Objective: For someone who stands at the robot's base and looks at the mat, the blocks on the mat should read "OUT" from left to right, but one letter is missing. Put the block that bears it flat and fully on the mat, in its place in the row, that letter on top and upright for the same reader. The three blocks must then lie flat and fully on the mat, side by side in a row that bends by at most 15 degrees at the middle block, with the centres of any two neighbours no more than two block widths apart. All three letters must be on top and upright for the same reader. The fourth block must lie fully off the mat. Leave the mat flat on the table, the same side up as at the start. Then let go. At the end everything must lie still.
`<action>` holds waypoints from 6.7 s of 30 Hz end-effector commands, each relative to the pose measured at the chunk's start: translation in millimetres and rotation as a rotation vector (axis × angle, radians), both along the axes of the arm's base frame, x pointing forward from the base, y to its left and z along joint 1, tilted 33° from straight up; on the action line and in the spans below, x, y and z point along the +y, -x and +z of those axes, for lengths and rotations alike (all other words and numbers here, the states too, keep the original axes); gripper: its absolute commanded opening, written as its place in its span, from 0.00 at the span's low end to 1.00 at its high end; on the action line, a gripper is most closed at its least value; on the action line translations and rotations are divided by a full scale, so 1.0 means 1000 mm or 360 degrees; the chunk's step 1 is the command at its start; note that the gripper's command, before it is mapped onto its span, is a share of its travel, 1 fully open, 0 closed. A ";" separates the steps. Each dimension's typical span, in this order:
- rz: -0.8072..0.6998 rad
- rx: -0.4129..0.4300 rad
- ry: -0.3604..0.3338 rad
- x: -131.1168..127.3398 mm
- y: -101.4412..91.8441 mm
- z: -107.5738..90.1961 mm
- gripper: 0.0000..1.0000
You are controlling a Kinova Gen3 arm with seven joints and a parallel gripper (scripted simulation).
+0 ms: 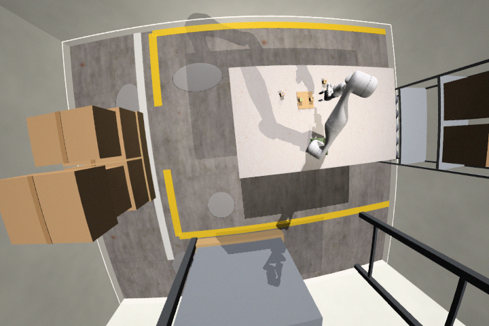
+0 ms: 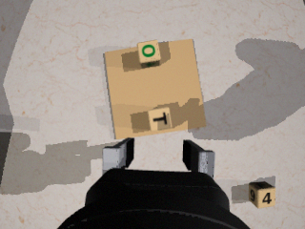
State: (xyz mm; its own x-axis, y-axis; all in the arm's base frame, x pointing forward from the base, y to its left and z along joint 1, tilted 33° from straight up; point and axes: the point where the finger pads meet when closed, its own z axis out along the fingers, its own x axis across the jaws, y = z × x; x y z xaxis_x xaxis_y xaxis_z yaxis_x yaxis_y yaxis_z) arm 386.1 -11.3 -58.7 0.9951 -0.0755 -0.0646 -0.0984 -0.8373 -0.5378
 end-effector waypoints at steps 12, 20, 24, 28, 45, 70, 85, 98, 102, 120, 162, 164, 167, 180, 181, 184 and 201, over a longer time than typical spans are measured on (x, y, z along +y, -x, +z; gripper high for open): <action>-0.0006 -0.0005 -0.0002 -0.004 -0.007 -0.002 1.00; -0.0022 -0.0016 -0.0015 -0.021 -0.039 -0.014 1.00; -0.0033 -0.0024 -0.0024 -0.039 -0.070 -0.027 1.00; -0.0034 -0.0025 -0.0026 -0.060 -0.100 -0.042 1.00; -0.0002 -0.0002 0.0002 -0.104 -0.152 -0.074 1.00; -0.0002 -0.0002 0.0002 -0.105 -0.152 -0.074 1.00; -0.0002 -0.0002 0.0002 -0.105 -0.152 -0.074 1.00; -0.0001 -0.0003 0.0002 -0.104 -0.153 -0.074 1.00; 0.0002 -0.0007 0.0001 -0.102 -0.154 -0.071 1.00; 0.0227 -0.0197 -0.0034 0.063 -0.154 0.079 1.00; 0.0550 -0.0355 -0.0010 0.212 -0.040 0.191 1.00; 0.0550 -0.0354 -0.0010 0.217 -0.040 0.184 1.00; 0.0551 -0.0352 -0.0006 0.231 -0.039 0.161 1.00; 0.0551 -0.0350 -0.0004 0.236 -0.038 0.153 1.00; 0.0551 -0.0350 -0.0004 0.236 -0.038 0.153 1.00; 0.0551 -0.0350 -0.0004 0.236 -0.038 0.153 1.00; 0.0551 -0.0350 -0.0004 0.236 -0.038 0.153 1.00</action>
State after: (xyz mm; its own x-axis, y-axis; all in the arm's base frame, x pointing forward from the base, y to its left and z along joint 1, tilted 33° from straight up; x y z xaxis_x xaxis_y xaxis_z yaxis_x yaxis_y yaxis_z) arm 423.1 225.3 93.7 0.9517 0.2671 0.1514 0.3065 -0.7990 -0.5173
